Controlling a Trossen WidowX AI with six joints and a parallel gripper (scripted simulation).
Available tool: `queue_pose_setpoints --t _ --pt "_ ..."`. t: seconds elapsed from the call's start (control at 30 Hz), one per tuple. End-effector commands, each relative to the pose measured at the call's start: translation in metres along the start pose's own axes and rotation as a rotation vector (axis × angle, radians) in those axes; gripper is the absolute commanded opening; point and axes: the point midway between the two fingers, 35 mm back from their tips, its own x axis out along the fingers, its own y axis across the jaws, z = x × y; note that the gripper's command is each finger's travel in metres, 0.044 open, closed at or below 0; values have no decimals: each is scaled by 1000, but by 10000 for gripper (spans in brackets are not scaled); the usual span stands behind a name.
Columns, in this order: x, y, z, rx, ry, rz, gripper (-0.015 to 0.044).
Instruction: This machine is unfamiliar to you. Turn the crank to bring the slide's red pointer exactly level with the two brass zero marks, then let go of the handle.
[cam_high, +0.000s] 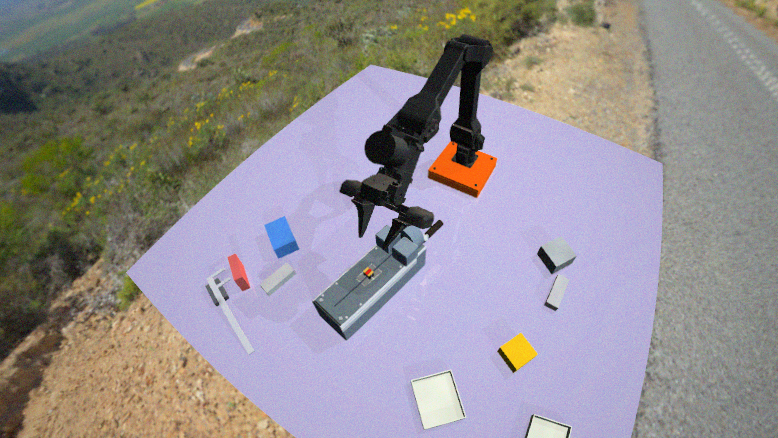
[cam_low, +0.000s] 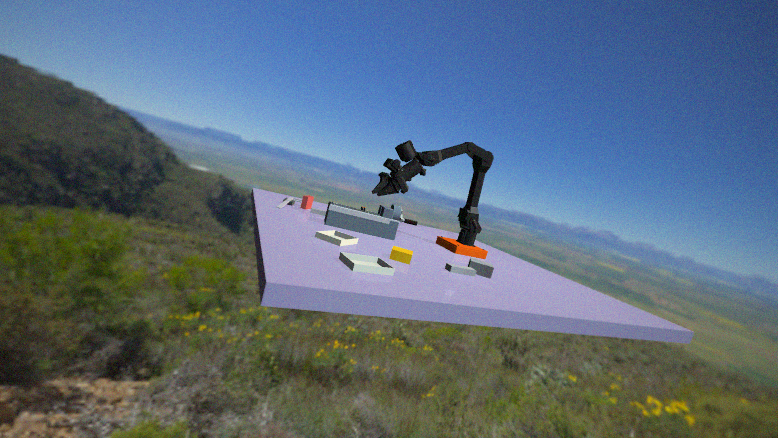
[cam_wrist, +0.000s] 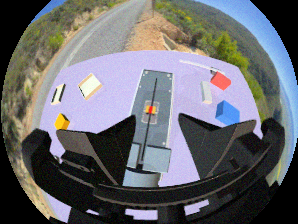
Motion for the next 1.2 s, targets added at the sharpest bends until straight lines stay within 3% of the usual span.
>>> queue_pose_setpoints --t 0.0,0.23,0.8,1.17 --pt "0 0 0 0 0 0 177" --pt "0 0 0 0 0 0 0" --pt "0 0 0 0 0 1 0" --pt "0 0 0 0 0 1 289"
